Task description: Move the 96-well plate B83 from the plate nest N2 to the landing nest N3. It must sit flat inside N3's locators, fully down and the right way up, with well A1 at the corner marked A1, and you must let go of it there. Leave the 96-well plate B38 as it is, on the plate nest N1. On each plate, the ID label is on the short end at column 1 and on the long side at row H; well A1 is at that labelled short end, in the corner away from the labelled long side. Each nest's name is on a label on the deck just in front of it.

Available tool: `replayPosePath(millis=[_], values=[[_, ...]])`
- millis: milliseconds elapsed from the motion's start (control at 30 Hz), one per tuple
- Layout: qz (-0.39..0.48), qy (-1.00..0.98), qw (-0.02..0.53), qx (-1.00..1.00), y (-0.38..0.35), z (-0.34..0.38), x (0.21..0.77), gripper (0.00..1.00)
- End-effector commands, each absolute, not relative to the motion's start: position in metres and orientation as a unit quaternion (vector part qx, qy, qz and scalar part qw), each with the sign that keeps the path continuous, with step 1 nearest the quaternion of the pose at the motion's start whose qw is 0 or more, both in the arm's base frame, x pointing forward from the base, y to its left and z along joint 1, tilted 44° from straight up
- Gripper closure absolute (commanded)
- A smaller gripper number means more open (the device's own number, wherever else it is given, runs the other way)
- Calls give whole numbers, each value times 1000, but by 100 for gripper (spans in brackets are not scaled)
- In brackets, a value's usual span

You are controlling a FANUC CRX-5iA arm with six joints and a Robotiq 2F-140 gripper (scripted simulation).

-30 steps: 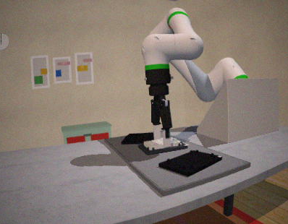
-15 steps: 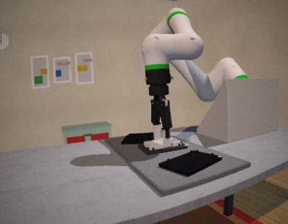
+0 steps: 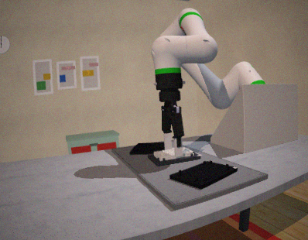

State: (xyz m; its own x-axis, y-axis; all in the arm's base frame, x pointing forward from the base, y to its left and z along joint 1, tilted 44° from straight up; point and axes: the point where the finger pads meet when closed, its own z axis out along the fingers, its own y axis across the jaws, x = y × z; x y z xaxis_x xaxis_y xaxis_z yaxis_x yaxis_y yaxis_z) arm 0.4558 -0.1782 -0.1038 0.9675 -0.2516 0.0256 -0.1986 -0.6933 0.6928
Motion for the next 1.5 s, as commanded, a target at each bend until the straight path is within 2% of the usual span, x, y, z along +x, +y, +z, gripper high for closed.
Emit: replayPosePath(millis=[0,1467], values=[[-35,-122,372,919,-177,-102,456,34],[-35,-122,372,919,-149,-73,463,34]])
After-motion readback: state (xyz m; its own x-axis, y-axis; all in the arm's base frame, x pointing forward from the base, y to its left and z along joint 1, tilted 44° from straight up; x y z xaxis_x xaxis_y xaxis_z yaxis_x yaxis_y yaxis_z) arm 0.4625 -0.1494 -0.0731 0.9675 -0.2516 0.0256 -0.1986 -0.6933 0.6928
